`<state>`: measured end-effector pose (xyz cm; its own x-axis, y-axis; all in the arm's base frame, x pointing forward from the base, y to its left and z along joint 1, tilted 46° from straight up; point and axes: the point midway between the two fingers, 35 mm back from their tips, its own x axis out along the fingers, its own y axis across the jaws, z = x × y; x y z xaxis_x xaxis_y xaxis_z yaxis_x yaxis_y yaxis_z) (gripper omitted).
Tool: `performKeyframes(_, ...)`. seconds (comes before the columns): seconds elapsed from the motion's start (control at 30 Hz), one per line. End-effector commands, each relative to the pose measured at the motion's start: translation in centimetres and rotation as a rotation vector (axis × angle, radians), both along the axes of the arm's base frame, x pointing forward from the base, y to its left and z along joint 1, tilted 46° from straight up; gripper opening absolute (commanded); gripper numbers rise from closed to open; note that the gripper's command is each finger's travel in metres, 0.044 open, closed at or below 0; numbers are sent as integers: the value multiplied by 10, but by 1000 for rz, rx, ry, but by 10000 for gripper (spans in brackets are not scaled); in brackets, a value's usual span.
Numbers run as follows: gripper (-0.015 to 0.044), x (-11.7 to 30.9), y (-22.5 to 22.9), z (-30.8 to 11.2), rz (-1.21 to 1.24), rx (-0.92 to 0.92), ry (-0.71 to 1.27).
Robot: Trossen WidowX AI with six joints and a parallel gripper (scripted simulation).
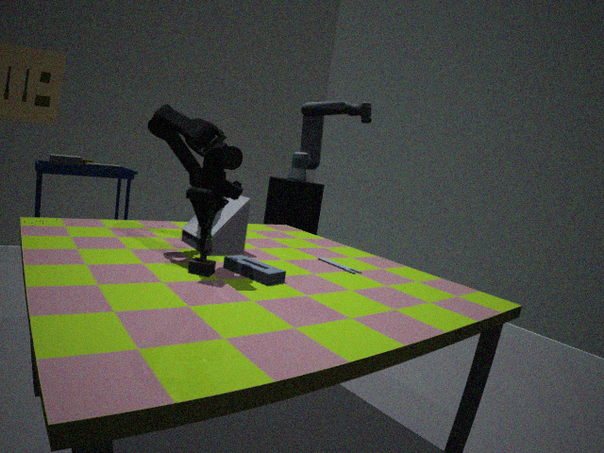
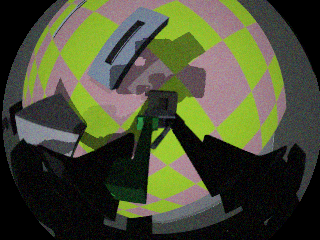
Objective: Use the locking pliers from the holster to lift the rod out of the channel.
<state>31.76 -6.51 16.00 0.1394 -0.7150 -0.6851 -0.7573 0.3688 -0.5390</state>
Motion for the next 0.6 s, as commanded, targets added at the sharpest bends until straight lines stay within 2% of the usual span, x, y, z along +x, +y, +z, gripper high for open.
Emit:
performKeyframes(0.0, 316, 2, 4, 4, -1, 0, -21)
performKeyframes(0.57, 316, 10, 22, -13, -67, 20, -86)
